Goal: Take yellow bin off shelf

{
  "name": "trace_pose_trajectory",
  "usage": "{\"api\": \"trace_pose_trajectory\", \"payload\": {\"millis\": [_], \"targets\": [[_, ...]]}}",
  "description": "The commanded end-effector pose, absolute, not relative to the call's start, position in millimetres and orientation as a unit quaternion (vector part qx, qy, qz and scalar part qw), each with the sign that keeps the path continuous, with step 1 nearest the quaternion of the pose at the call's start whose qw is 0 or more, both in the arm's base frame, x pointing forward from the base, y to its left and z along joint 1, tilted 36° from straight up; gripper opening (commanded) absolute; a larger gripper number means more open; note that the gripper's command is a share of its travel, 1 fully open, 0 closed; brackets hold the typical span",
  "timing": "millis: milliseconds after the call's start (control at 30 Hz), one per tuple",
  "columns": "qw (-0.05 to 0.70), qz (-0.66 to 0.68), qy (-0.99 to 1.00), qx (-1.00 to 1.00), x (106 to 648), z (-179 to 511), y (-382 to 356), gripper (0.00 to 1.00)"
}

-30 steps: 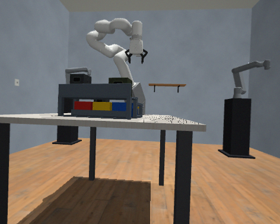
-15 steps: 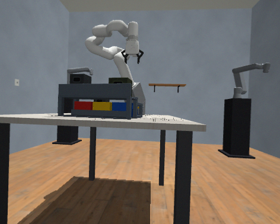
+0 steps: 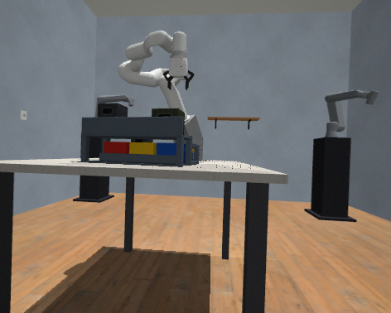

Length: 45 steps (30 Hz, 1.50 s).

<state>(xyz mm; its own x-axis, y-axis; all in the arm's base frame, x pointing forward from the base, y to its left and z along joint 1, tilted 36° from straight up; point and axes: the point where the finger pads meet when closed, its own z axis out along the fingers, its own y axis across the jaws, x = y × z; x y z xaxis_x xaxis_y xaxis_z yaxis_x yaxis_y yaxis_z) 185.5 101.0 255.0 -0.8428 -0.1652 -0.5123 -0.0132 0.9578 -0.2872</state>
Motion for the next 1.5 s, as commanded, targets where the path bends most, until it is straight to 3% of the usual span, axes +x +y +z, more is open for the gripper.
{"api": "trace_pose_trajectory", "payload": {"millis": [0, 500, 633, 1033, 1067, 1200, 1467], "targets": [[0.277, -0.136, 0.950, -0.046, 175, 258, 72, 1.00], [0.273, -0.139, 0.951, -0.045, 174, 257, 66, 1.00], [0.277, -0.136, 0.950, -0.046, 157, 263, 26, 1.00], [0.277, -0.136, 0.950, -0.046, 157, 263, 26, 1.00], [0.273, -0.139, 0.951, -0.045, 174, 257, 65, 1.00], [0.277, -0.136, 0.950, -0.046, 157, 263, 26, 1.00], [0.277, -0.136, 0.950, -0.046, 157, 263, 26, 1.00]]}}
